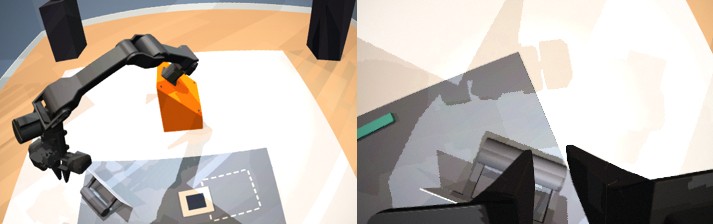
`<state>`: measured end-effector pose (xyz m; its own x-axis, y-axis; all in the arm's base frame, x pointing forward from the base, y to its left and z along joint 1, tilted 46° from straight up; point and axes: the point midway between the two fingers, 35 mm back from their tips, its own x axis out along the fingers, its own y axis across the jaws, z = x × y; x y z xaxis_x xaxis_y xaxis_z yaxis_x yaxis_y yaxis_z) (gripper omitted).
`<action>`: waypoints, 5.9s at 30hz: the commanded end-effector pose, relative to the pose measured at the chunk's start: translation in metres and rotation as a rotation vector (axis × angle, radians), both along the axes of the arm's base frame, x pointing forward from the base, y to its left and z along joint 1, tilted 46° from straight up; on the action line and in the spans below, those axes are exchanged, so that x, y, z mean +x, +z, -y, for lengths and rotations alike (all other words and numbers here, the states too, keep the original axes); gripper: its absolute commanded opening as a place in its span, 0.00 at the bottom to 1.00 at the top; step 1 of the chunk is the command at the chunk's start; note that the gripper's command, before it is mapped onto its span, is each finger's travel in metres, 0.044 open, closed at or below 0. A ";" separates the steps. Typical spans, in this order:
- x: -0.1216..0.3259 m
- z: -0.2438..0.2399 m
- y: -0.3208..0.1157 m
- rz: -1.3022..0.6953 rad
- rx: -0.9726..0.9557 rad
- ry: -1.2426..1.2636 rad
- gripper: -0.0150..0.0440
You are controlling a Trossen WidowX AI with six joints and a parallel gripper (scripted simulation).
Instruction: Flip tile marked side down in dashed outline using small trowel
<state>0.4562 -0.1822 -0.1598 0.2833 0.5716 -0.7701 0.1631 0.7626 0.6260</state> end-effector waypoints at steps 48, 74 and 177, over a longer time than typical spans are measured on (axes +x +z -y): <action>-0.104 -0.047 -0.062 -0.576 0.178 -0.133 0.42; -0.115 -0.064 -0.070 -0.577 0.178 -0.132 0.42; -0.140 -0.075 -0.054 -0.579 0.179 -0.132 0.42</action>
